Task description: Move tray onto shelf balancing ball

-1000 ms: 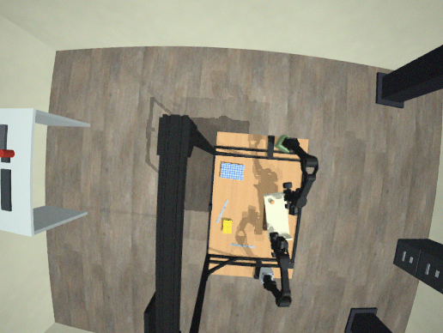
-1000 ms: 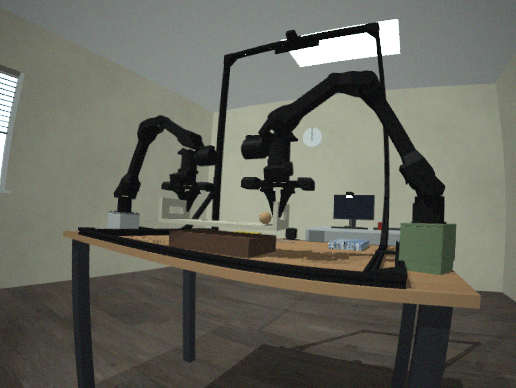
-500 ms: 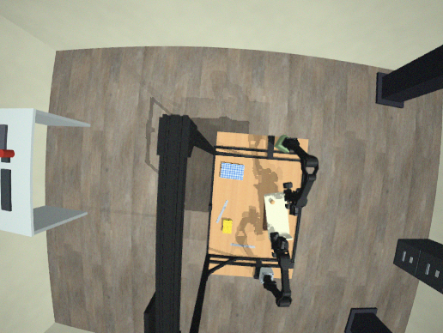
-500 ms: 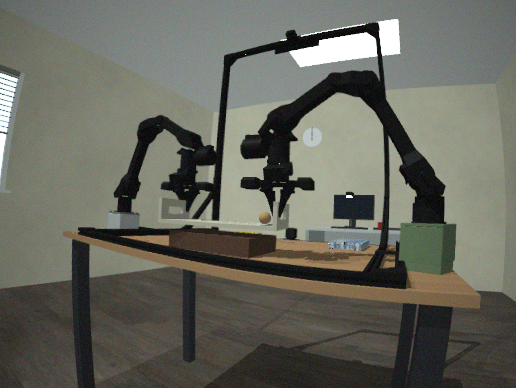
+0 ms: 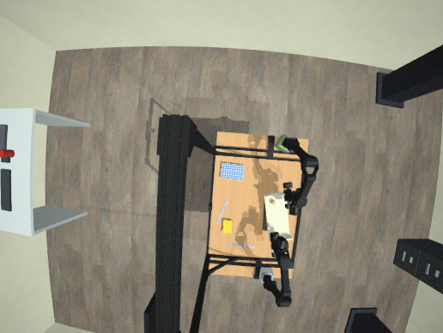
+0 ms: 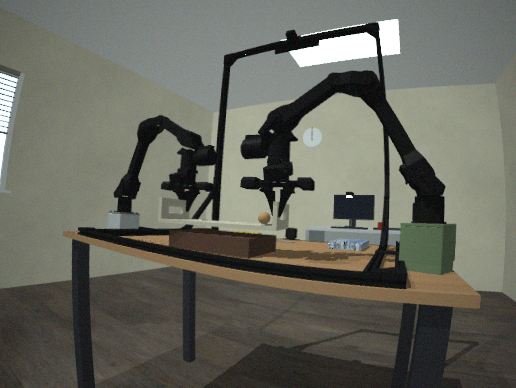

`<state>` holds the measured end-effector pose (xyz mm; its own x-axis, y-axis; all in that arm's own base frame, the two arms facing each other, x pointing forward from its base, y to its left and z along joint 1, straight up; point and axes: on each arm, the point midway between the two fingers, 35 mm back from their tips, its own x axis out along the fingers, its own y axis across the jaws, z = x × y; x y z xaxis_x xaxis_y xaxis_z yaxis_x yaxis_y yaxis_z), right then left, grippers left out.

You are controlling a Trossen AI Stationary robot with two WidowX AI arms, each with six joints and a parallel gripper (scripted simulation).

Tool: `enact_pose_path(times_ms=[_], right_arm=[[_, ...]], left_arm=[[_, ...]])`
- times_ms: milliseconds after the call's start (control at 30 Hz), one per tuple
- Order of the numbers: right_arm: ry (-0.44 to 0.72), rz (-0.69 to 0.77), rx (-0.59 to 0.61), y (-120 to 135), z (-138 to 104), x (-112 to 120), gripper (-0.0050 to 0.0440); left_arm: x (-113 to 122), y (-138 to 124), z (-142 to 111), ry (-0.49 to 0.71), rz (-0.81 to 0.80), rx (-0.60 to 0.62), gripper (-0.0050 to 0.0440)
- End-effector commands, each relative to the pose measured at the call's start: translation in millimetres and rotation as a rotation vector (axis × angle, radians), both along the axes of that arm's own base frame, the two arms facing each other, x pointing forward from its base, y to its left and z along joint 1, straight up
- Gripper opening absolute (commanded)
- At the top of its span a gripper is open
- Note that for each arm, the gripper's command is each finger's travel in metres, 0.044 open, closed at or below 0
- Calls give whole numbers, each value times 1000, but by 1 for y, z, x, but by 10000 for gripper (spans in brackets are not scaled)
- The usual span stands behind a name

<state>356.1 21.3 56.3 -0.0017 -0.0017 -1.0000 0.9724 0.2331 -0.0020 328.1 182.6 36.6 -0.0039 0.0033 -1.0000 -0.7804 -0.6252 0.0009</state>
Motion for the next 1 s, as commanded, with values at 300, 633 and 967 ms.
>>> enact_pose_path(times_ms=[300, 633, 967], right_arm=[[-2, 1, -7, 0, 1, 0, 20], [-2, 1, 6, 0, -2, 0, 20], [-2, 1, 4, 0, -4, 0, 20]], left_arm=[[0, 0, 2, 0, 1, 5, 20], [0, 0, -3, -5, 1, -7, 20], [0, 0, -3, -5, 1, -5, 20]])
